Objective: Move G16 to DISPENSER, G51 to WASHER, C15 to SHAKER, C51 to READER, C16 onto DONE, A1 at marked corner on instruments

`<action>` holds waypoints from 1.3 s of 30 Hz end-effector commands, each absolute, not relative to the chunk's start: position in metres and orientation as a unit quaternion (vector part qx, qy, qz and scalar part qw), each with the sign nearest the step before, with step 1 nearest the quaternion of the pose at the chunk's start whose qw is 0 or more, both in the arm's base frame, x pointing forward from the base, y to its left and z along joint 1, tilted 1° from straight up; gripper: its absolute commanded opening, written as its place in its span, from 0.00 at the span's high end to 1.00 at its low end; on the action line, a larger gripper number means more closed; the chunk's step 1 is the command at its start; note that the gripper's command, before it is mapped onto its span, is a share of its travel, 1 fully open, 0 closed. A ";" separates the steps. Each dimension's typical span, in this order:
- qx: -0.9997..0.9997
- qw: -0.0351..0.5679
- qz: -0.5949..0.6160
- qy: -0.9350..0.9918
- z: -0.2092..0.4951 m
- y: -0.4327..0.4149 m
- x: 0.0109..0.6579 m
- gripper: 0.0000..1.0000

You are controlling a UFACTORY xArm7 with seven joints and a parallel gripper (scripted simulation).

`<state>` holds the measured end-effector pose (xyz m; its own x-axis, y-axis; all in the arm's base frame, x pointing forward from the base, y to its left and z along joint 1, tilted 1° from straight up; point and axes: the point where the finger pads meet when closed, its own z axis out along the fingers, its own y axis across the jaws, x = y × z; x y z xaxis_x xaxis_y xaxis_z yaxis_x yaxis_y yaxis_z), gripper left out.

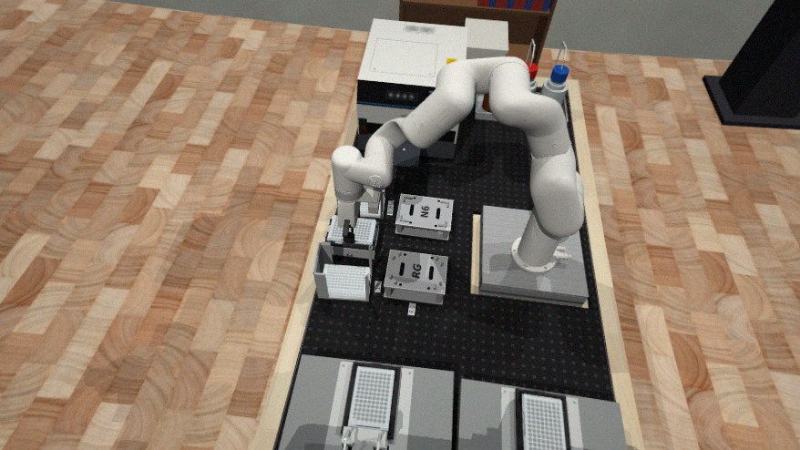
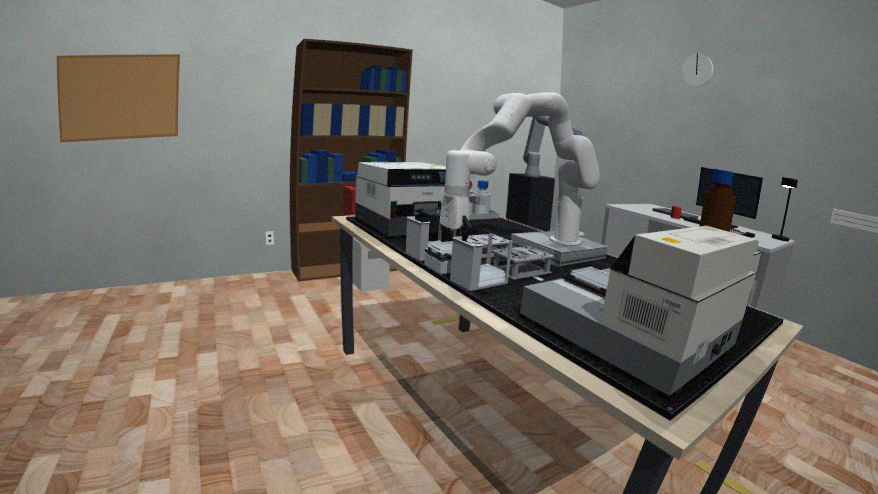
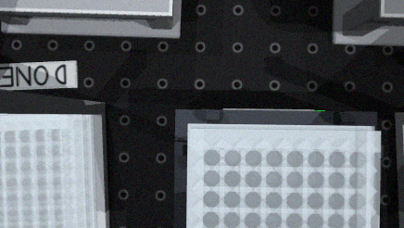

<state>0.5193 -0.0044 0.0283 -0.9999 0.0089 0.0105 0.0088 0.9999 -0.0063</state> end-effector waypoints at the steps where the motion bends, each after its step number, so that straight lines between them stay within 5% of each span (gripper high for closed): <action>1: -0.004 0.002 0.003 -1.000 0.032 -0.004 0.521 1.00; 39: -0.004 0.002 0.003 -1.000 0.054 -0.004 0.522 1.00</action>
<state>0.5196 -0.0043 0.0462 -0.9999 0.0089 0.0101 0.0088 0.9999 -0.0063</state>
